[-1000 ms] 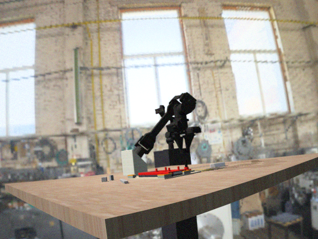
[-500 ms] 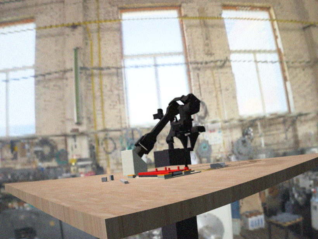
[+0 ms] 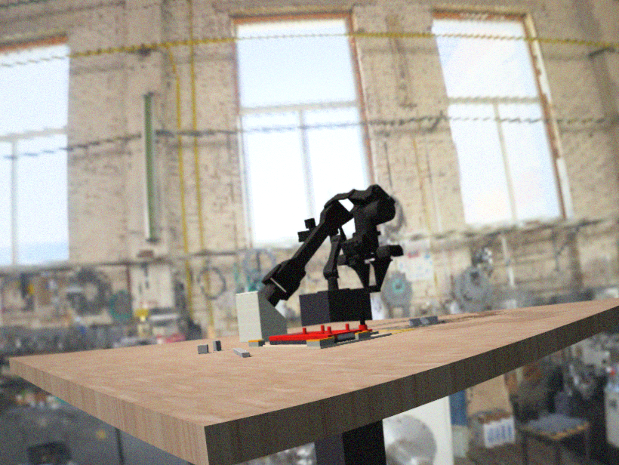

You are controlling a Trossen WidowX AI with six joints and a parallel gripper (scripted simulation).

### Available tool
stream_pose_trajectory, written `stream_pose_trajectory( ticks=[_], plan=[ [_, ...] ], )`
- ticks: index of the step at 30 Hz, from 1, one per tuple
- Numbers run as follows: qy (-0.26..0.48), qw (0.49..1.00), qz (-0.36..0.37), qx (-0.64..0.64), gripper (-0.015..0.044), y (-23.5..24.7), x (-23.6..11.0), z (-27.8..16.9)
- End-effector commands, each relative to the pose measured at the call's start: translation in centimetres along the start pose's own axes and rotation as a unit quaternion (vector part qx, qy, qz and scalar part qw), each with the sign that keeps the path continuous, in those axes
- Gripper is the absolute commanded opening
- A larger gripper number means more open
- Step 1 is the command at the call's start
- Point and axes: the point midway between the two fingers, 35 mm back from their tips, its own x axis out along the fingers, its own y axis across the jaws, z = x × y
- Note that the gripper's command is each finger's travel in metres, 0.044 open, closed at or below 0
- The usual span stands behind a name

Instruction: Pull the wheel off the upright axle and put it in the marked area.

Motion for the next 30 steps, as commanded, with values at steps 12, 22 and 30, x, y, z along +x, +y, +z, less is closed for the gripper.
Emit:
stream_pose_trajectory(
  ticks=[12,22,30],
  plan=[
    [0.002,1.0,-0.002,0.004,0.0,-0.4,2.6,-0.3],
    [0.001,1.0,-0.002,0.004,0.0,-0.2,7.7,-0.3],
    [0.004,1.0,-0.002,0.004,0.0,-0.5,10.6,-0.5]
  ],
)
